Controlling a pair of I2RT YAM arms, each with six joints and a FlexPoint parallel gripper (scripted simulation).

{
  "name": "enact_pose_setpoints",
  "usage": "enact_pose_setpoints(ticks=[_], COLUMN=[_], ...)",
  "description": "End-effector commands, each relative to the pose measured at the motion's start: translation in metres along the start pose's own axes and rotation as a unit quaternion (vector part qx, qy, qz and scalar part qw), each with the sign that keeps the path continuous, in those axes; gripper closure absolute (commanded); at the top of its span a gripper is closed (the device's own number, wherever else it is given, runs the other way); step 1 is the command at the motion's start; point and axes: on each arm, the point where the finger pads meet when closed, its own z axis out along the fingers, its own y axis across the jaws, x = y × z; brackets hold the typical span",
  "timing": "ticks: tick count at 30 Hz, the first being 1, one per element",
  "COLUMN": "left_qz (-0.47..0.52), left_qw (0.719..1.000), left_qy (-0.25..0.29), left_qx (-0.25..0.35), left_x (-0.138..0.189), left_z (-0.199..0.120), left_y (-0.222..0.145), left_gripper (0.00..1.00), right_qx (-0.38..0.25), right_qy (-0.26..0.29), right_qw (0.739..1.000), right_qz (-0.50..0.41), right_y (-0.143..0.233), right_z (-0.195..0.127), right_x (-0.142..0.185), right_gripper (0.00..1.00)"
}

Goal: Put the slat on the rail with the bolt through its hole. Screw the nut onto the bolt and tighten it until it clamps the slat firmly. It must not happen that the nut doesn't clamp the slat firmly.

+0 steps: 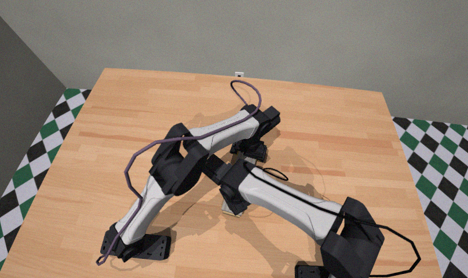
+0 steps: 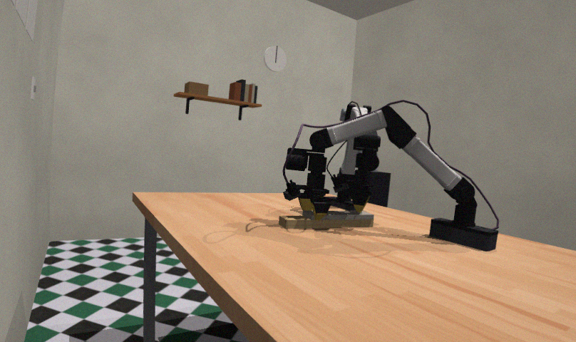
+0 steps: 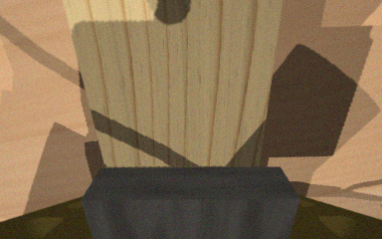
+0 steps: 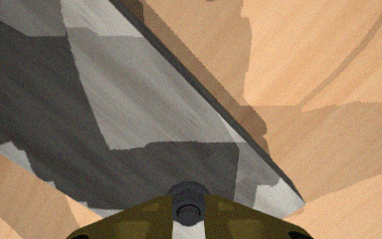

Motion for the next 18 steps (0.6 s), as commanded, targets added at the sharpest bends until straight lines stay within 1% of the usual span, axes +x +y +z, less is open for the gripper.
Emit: enact_pose_setpoints(ticks=[1, 18], left_qz=[0.003, 0.003], left_qw=[1.000, 1.000], left_qy=[-0.009, -0.009], left_qx=[0.004, 0.004], left_x=[-0.0036, -0.0036], left_z=[-0.0069, -0.0069], left_y=[-0.0008, -0.0008], left_gripper=[0.33, 0.33], right_qx=[-0.006, -0.006], right_qy=[0.004, 0.002], right_qw=[1.000, 1.000], right_qz=[0.007, 0.004], right_y=[-0.0007, 0.0013], right_z=[-0.0050, -0.0039], right_x=[-0.0017, -0.0007], right_gripper=[0.86, 0.86])
